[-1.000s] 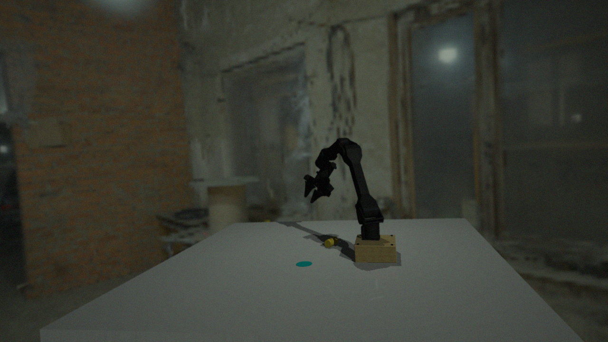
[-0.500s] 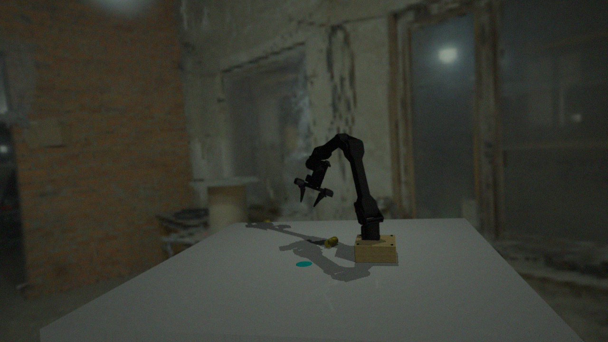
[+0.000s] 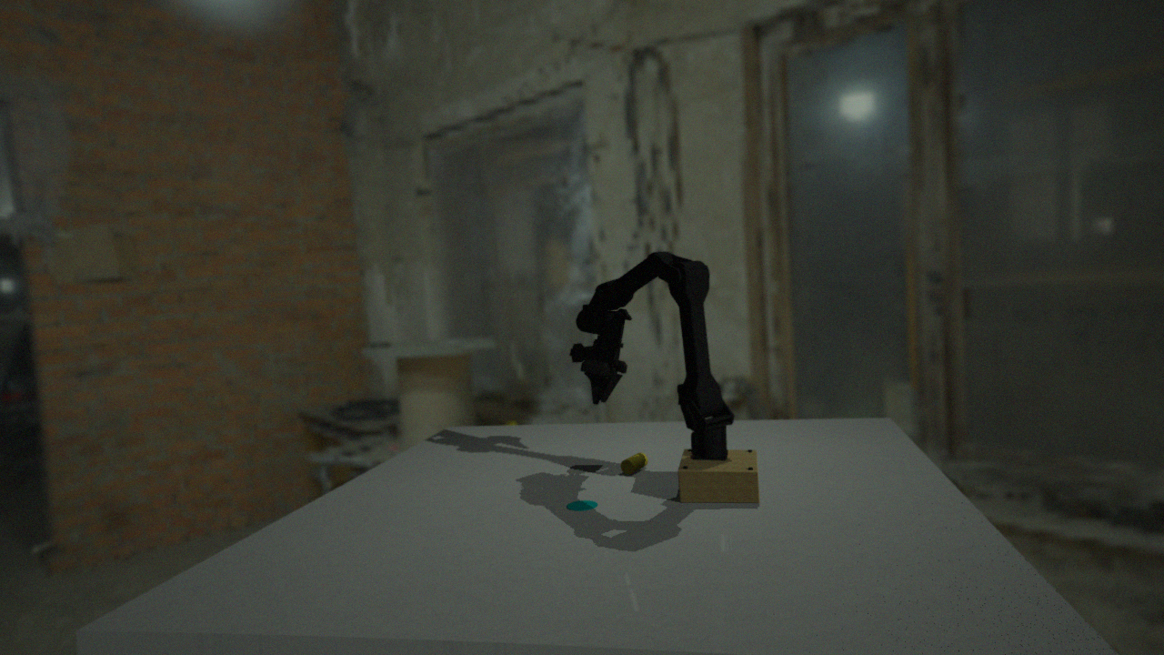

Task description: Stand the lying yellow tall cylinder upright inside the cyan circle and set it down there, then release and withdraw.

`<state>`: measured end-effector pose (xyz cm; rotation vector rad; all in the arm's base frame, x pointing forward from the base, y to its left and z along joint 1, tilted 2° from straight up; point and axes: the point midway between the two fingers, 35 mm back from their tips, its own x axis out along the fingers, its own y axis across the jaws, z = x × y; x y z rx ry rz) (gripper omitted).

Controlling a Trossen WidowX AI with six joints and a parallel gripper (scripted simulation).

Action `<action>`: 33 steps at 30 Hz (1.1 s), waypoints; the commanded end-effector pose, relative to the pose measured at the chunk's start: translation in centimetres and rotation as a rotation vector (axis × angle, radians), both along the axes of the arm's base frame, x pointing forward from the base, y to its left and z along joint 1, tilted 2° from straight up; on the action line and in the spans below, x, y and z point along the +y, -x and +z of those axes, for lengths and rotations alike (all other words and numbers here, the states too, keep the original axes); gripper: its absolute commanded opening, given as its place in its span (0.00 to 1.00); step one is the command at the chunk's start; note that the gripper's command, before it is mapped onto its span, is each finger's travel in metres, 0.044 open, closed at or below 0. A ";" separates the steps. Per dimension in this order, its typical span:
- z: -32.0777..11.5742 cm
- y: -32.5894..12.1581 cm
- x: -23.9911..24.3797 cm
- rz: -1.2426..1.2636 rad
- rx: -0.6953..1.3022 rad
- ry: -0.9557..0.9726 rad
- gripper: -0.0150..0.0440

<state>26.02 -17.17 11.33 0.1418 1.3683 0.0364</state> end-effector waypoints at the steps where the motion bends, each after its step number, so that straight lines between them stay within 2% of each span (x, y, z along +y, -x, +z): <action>1: -1.4 4.9 5.1 0.939 0.073 0.174 0.78; 6: -2.1 6.7 6.6 1.284 0.098 0.206 0.78; 21: -2.4 6.7 6.6 1.294 0.099 0.206 0.78; 28: -12.2 6.7 6.7 1.293 0.099 0.205 0.78; 33: -13.2 6.9 6.8 1.294 0.099 0.206 0.78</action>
